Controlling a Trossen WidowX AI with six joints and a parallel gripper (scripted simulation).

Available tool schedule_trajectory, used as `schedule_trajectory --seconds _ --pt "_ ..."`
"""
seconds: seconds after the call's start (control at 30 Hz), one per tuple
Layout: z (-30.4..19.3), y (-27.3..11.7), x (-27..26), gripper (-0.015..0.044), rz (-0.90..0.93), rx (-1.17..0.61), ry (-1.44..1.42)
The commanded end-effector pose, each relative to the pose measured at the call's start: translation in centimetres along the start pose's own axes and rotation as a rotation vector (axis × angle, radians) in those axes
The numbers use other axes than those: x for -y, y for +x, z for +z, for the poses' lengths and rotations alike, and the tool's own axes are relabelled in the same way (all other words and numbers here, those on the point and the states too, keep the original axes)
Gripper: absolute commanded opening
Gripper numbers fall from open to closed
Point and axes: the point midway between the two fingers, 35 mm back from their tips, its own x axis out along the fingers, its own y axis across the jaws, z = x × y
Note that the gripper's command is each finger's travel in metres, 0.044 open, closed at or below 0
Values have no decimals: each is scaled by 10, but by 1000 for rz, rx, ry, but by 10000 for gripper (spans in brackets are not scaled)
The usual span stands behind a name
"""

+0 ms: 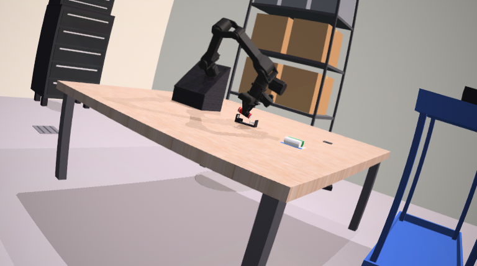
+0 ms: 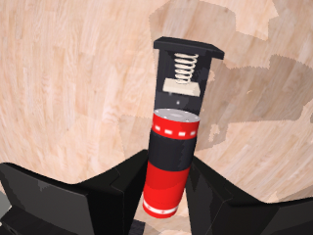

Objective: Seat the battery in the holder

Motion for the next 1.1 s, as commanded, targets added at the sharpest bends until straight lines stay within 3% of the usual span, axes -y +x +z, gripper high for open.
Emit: schedule_trajectory --seconds 0.0,1.07 --pt "2 2 1 84 1 -21 7" --pt "12 11 2 84 3 -198 18"
